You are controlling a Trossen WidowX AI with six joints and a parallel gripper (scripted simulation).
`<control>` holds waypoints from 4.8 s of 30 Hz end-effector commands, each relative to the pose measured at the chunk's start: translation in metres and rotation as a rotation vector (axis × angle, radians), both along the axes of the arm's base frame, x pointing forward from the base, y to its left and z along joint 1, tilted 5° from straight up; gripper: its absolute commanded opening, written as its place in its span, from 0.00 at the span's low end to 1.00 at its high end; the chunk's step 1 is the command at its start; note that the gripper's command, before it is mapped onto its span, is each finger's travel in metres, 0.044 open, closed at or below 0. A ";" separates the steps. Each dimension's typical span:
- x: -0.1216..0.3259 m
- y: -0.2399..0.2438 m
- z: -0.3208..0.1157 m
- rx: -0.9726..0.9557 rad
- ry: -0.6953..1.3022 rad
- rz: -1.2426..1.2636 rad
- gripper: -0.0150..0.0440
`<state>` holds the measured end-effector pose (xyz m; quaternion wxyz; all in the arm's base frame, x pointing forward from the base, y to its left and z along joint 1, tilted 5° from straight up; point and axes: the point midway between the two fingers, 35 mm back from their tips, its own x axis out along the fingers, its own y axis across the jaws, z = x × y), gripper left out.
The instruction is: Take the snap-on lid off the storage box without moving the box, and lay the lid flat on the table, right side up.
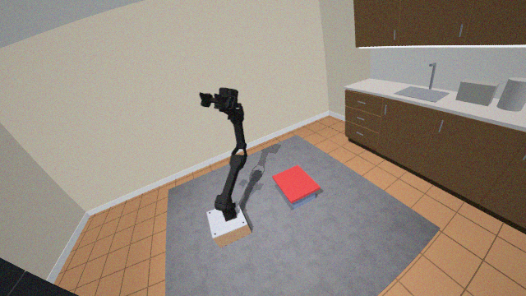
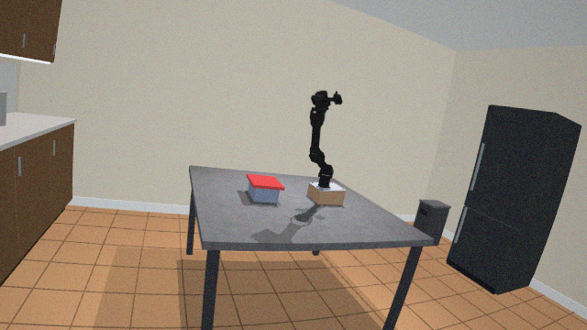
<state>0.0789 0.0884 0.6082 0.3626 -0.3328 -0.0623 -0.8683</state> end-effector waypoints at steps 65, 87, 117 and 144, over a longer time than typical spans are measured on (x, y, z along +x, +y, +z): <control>0.179 -0.064 -0.454 1.847 -1.516 1.372 0.65; 0.183 -0.059 -0.516 1.870 -1.516 1.355 0.65; 0.219 -0.058 -0.535 1.869 -1.516 1.358 0.65; 0.240 -0.059 -0.556 1.869 -1.517 1.359 0.51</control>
